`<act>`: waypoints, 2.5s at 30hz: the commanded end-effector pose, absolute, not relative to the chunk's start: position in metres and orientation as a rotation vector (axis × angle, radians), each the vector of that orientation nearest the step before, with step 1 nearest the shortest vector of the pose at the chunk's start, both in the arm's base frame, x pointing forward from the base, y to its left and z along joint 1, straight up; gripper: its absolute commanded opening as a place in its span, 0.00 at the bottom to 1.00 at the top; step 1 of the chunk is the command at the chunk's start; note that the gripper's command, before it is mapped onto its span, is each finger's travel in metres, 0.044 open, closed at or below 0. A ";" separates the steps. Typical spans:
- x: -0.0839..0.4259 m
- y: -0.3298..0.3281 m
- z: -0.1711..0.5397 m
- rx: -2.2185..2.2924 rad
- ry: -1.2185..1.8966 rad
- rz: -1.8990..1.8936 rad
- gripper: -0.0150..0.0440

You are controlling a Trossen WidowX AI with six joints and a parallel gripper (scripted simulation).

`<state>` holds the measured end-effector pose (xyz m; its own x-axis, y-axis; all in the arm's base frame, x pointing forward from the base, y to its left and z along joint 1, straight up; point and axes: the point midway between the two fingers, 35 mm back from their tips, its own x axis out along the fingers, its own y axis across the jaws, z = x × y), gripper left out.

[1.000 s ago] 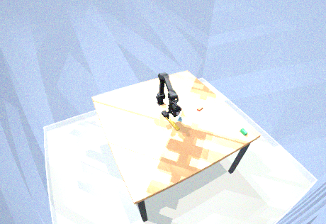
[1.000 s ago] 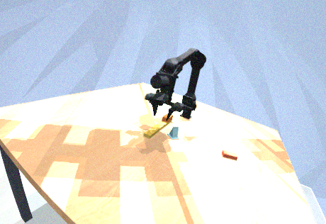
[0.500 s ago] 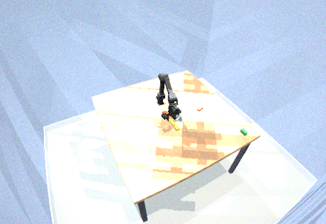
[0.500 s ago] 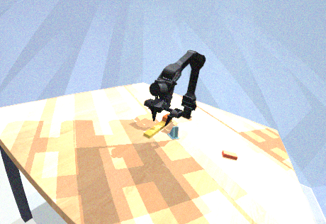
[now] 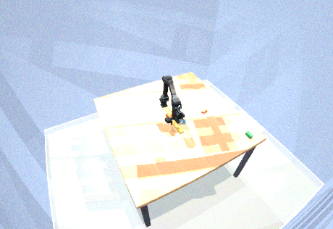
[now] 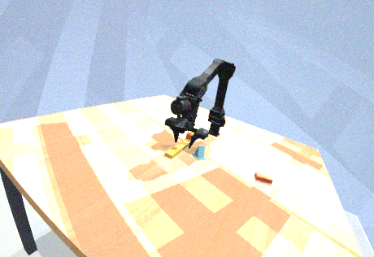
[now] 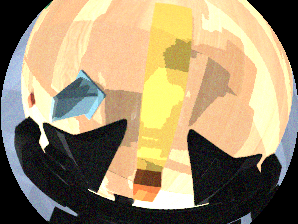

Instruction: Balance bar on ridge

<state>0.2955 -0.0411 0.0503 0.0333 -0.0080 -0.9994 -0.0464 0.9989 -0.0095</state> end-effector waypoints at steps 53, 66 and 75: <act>0.296 -0.041 0.127 -0.043 1.538 0.034 0.25; 0.293 -0.038 0.154 -0.060 1.538 0.051 0.25; 0.311 -0.012 0.156 -0.283 1.520 0.272 0.25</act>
